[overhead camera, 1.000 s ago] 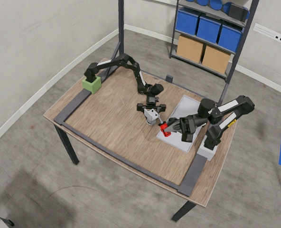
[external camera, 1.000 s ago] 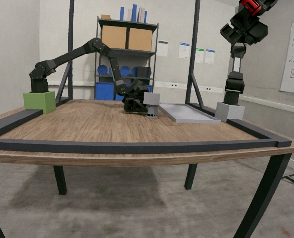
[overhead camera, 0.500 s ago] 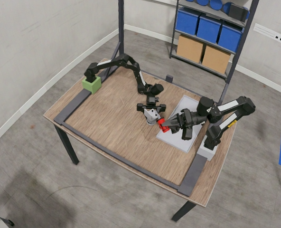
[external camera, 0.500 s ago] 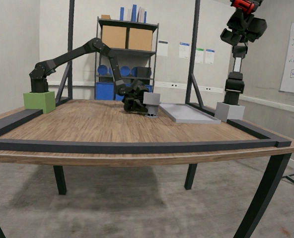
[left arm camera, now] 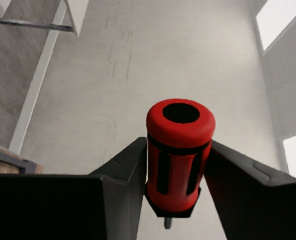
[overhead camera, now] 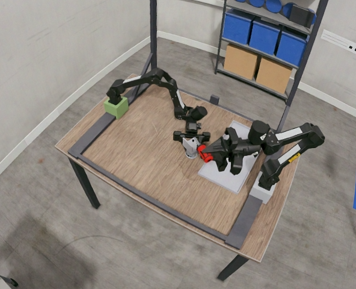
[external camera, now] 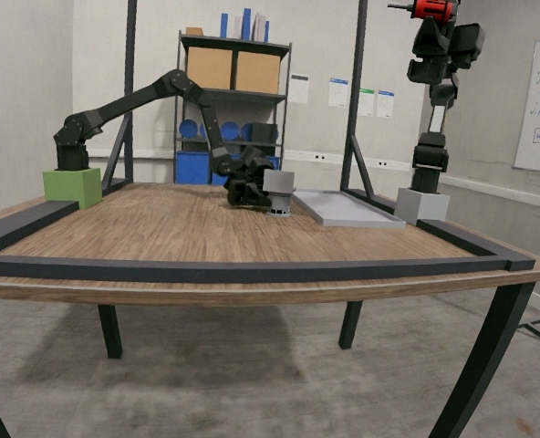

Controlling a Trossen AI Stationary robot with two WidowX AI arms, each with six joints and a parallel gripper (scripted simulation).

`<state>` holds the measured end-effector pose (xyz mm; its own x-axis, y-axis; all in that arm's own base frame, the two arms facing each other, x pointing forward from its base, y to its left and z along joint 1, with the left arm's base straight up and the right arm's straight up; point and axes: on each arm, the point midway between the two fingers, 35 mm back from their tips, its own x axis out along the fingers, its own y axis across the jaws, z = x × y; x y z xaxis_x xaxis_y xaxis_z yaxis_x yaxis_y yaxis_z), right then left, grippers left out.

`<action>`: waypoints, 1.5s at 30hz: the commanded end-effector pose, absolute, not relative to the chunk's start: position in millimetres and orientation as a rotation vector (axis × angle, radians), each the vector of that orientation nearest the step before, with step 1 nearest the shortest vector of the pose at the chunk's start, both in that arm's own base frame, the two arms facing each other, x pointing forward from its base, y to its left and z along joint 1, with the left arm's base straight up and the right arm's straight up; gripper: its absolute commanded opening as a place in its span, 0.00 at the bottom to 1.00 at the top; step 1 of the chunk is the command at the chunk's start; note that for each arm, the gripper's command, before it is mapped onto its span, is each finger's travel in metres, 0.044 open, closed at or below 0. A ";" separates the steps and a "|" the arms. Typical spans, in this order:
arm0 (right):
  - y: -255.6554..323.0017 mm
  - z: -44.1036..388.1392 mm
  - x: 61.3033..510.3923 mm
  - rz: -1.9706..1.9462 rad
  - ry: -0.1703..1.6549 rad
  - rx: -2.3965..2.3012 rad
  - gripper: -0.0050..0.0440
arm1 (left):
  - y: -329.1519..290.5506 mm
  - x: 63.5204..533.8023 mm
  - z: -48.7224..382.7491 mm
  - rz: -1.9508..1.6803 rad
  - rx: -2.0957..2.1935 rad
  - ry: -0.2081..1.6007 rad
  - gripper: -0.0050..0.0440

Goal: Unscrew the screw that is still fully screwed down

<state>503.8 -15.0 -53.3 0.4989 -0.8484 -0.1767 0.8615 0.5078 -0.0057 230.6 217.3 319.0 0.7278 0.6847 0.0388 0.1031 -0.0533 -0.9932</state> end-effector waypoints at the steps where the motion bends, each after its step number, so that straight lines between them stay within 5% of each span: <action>1: -16.0 -39.2 510.4 -1.039 0.136 0.112 0.60 | 212.9 229.0 334.1 0.508 -1.516 -0.663 0.38; 45: -16.0 -39.2 510.4 -1.039 0.136 0.112 0.60 | 168.7 263.3 333.9 0.518 -0.657 -0.273 0.38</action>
